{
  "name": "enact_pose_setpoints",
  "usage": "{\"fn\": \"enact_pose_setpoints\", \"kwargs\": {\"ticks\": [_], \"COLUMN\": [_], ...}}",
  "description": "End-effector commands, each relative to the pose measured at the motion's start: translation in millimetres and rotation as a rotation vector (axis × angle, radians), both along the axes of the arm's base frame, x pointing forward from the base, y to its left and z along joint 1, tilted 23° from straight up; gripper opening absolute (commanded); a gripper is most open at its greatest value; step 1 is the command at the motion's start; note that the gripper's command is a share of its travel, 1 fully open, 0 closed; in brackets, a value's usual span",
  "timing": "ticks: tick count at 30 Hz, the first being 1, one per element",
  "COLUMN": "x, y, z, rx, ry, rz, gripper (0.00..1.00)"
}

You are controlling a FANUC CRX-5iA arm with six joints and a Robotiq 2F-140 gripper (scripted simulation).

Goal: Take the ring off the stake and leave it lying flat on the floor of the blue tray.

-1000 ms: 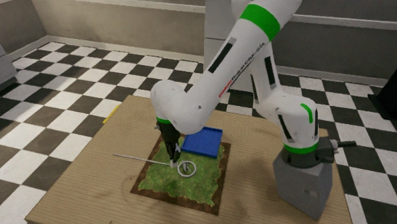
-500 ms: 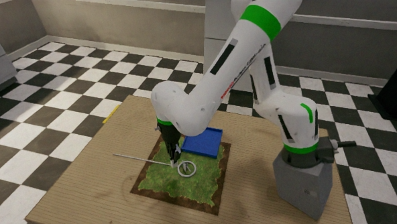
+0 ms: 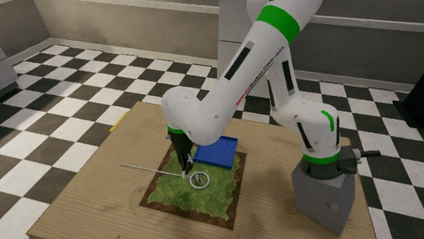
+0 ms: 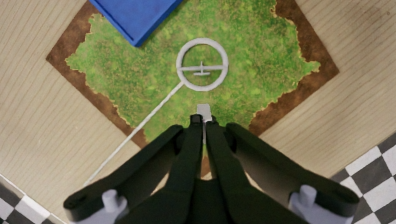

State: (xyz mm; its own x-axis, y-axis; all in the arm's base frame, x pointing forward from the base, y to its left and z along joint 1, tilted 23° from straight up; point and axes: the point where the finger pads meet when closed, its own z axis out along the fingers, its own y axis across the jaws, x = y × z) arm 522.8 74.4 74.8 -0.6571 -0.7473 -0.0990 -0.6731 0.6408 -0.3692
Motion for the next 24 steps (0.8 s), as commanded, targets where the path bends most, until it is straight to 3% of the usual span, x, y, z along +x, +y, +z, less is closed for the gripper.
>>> {"fn": "enact_pose_setpoints", "kwargs": {"ticks": [1, 24], "x": [0.6, 10.6], "y": [0.3, -4.6], "z": [0.4, -27.6], "rx": [0.000, 0.000], "ry": [-0.001, -0.002], "rz": [0.000, 0.000], "gripper": [0.10, 0.10]}}
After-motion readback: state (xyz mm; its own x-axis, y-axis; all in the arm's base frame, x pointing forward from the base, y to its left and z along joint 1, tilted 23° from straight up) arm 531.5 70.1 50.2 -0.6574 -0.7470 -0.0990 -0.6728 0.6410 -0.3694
